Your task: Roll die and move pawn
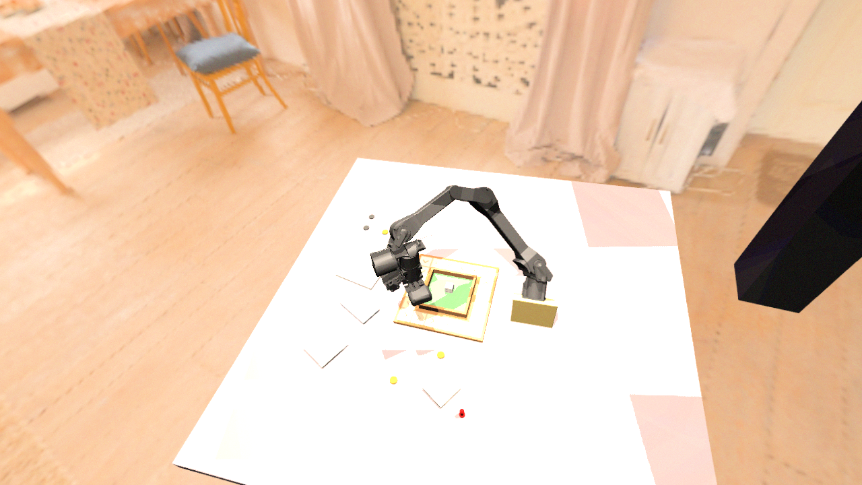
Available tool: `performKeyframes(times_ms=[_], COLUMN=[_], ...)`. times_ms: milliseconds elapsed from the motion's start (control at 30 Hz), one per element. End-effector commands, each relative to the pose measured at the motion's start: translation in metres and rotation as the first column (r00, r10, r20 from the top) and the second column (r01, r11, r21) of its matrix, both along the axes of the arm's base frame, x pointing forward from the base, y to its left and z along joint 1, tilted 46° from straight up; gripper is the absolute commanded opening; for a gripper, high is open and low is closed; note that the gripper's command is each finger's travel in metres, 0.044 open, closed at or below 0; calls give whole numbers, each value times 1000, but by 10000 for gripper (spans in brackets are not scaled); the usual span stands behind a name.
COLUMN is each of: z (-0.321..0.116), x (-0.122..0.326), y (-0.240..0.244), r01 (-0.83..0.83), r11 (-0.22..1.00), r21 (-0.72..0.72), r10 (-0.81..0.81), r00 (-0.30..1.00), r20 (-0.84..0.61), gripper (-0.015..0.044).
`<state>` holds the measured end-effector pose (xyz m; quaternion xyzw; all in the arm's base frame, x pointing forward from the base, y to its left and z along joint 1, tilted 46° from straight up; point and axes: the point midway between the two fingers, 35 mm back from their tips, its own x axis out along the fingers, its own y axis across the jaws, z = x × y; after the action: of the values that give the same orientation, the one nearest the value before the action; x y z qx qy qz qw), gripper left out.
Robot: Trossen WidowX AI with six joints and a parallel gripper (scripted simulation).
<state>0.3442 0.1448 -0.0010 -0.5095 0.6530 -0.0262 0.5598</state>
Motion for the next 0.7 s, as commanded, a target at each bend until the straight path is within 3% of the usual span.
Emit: performKeyframes(times_ms=[0,667], z=[-29,-65], x=[-13,-13], y=[8,-15], r01=[22,33], r11=[1000,999], r21=[-4,-4], r10=[-22,-33], r00=[1000,999], r20=[3,14], gripper=[0,0])
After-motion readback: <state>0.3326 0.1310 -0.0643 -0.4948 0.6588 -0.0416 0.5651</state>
